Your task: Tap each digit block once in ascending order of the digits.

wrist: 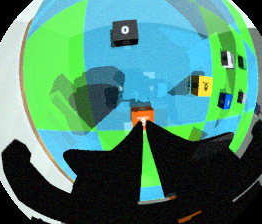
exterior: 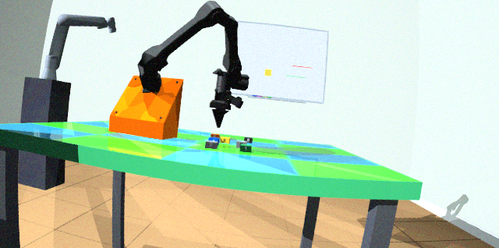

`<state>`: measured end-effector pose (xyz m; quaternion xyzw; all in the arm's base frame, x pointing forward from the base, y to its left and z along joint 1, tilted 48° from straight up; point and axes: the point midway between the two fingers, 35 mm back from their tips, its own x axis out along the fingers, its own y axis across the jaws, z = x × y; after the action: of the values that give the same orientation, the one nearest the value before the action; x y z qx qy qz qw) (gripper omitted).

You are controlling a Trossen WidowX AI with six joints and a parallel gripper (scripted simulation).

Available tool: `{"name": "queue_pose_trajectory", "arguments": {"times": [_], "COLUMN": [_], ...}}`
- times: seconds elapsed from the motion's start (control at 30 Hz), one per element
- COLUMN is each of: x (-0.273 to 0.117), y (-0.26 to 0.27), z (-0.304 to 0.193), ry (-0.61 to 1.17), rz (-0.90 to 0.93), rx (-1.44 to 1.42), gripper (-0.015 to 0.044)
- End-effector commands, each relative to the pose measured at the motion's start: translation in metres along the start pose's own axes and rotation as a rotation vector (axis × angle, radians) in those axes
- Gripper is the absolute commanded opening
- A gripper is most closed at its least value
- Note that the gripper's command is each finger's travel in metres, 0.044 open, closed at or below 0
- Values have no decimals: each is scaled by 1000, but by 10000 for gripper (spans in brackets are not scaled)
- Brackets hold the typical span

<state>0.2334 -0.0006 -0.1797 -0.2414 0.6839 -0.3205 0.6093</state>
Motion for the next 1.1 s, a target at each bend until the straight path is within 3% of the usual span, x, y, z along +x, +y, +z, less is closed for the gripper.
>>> {"name": "queue_pose_trajectory", "arguments": {"times": [0.0,0.73,0.87,1.0,1.07], "x": [6,31,2,0,-7], "y": [-1,-2,-1,-1,5], "z": [1,1,1,1,3], "ry": [-7,-7,-8,-7,-9], "rz": [-3,-5,-2,-3,0], "rx": [-1,-1,0,-1,-2], "gripper": [20,20,20,20,73]}}
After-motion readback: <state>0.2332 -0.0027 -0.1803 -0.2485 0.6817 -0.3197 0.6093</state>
